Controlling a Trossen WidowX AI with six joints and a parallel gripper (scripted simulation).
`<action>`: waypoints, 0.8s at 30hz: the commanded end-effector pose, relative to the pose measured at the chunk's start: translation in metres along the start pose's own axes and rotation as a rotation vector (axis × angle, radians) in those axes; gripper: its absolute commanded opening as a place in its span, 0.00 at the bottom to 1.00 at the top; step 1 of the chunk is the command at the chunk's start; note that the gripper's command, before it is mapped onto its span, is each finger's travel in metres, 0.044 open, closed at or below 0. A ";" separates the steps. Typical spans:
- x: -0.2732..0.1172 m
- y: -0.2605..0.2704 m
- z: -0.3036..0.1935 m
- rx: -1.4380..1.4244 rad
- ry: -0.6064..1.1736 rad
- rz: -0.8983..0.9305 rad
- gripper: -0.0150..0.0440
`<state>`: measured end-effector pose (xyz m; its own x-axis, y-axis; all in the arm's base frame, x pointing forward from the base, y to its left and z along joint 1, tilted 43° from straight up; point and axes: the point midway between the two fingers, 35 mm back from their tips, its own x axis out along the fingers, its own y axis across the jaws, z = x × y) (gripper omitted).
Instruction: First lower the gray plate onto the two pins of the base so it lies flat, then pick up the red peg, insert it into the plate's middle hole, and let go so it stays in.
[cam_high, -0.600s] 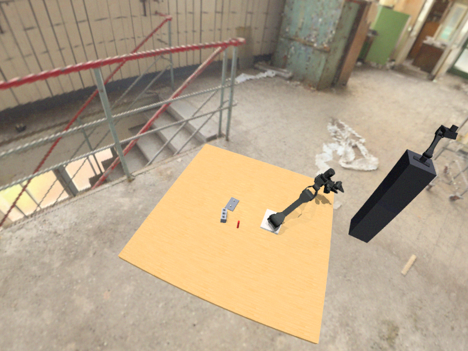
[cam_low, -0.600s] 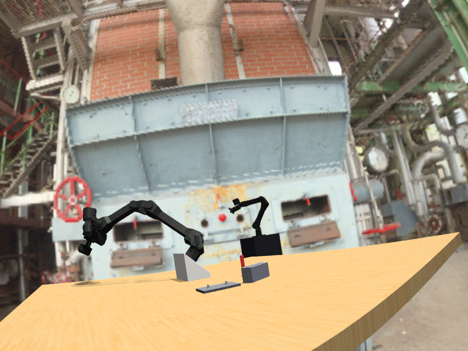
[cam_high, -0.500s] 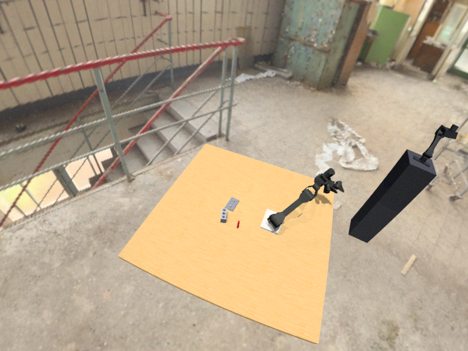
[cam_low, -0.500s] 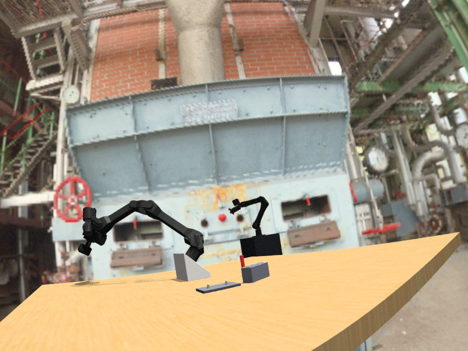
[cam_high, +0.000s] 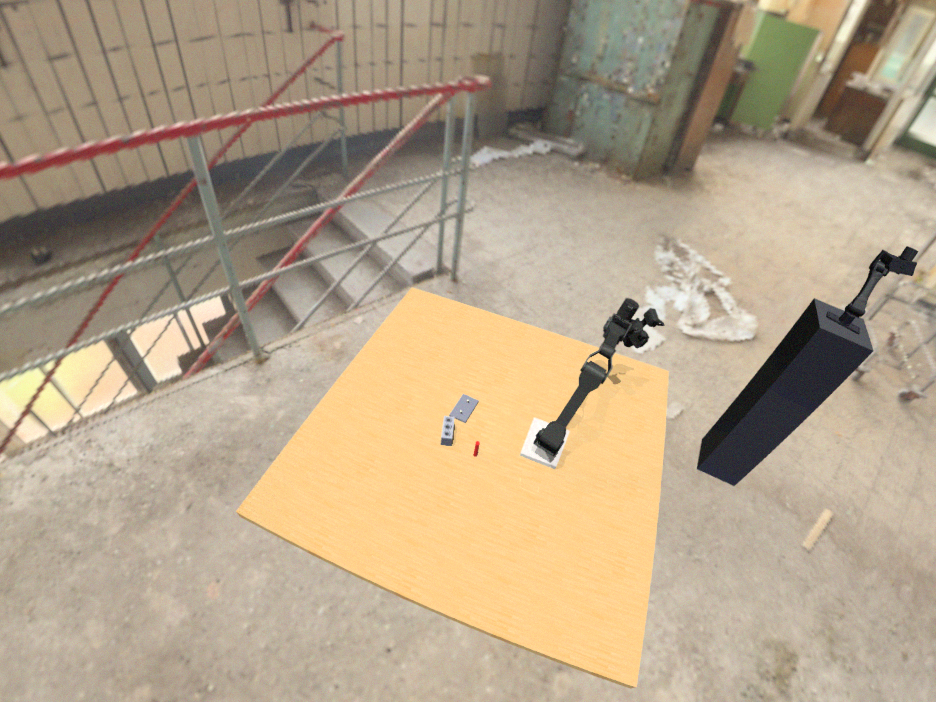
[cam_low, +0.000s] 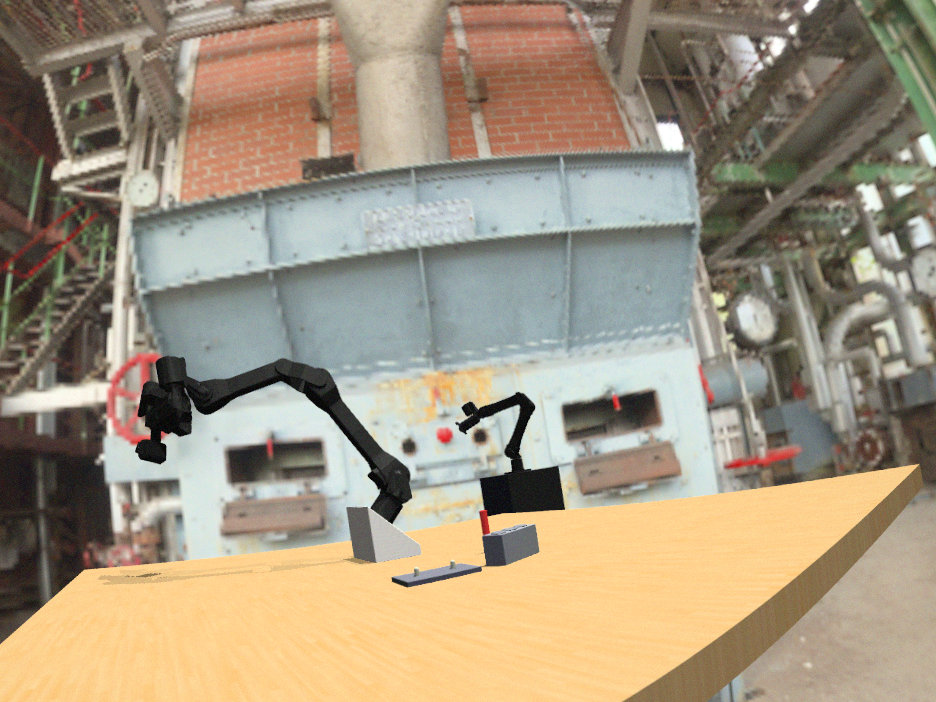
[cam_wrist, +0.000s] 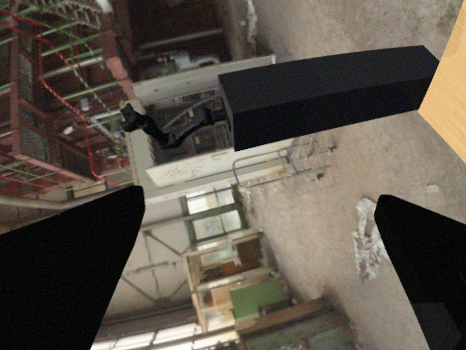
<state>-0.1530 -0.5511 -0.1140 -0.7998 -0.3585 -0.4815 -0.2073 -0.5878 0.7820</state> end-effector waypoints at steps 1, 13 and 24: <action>-0.038 -0.004 -0.035 -0.142 0.135 -0.029 1.00; -0.232 -0.041 -0.130 -0.688 0.645 -0.083 1.00; -0.407 -0.106 -0.118 -1.122 1.033 -0.159 1.00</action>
<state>0.2383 -0.4538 -0.0554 -0.0290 -0.3511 -0.9359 0.5819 -0.7673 0.2698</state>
